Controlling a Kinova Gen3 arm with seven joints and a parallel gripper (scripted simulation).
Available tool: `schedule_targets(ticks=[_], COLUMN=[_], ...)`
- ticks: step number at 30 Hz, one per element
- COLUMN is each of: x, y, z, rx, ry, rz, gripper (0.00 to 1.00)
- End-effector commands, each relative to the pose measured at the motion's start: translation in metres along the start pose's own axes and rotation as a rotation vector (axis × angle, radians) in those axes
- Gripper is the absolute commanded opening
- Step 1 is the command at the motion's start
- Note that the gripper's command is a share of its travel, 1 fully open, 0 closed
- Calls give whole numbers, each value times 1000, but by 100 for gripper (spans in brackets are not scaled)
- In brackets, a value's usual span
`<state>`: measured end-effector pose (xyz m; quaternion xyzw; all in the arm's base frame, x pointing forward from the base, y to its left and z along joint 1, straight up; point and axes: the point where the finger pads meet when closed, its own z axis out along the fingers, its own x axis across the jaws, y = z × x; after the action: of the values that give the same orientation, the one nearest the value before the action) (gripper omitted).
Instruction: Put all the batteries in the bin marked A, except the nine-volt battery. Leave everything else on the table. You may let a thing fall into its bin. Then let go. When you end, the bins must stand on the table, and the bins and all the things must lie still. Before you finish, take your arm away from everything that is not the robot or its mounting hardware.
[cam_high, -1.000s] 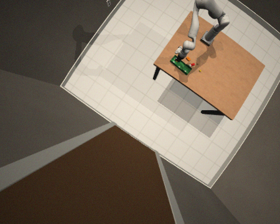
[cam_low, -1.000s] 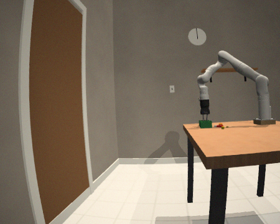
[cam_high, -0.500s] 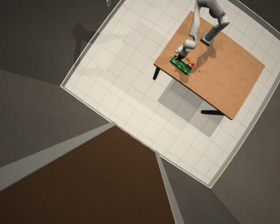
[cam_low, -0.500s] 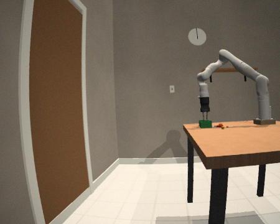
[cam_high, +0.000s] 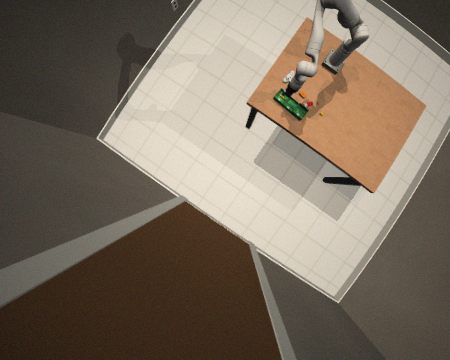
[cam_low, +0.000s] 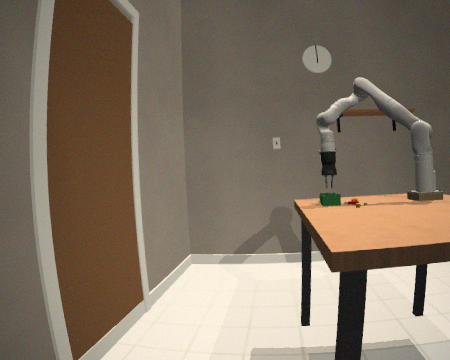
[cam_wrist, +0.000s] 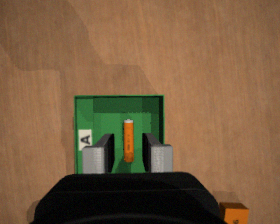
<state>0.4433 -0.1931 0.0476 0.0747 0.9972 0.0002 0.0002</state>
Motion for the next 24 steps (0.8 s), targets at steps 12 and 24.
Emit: schedule_targets(ticks=[12, 24], x=[-1, 0], y=[-1, -1], z=[-41, -81], rx=[1, 1], ry=[-2, -2], rz=[1, 1], gripper=[100, 100])
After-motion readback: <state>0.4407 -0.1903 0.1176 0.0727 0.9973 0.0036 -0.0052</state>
